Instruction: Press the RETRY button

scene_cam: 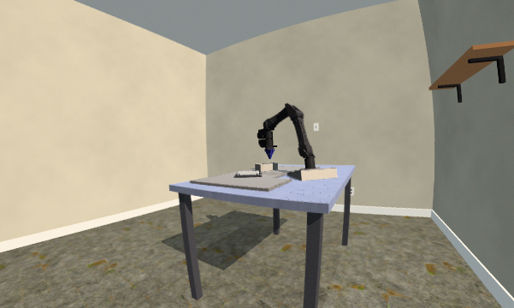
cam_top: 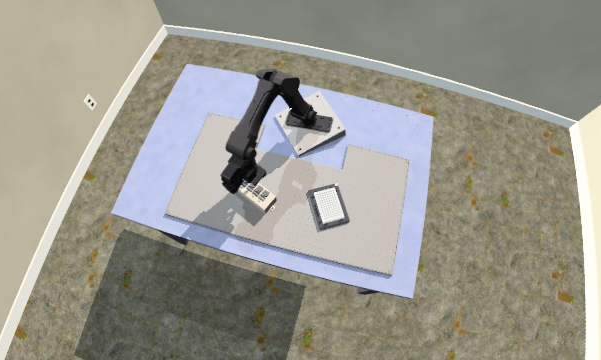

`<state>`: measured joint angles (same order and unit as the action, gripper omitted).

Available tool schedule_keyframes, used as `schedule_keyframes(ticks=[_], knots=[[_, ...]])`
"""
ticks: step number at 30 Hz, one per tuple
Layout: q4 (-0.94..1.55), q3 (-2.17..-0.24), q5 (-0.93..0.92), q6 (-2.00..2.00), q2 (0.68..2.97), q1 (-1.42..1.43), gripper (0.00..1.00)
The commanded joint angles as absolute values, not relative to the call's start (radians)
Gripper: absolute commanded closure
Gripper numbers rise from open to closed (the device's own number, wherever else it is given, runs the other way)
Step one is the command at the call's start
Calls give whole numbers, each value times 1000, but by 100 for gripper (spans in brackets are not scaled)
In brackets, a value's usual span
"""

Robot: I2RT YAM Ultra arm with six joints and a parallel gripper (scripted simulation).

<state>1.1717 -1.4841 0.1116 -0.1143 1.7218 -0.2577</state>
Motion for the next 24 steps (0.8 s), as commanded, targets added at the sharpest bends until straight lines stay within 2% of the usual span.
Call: schedule_keyframes(ticks=[1, 24], knots=[[1129, -1456, 103, -105, 1736, -271, 100], [1059, -1419, 103, -100, 1745, -274, 100]])
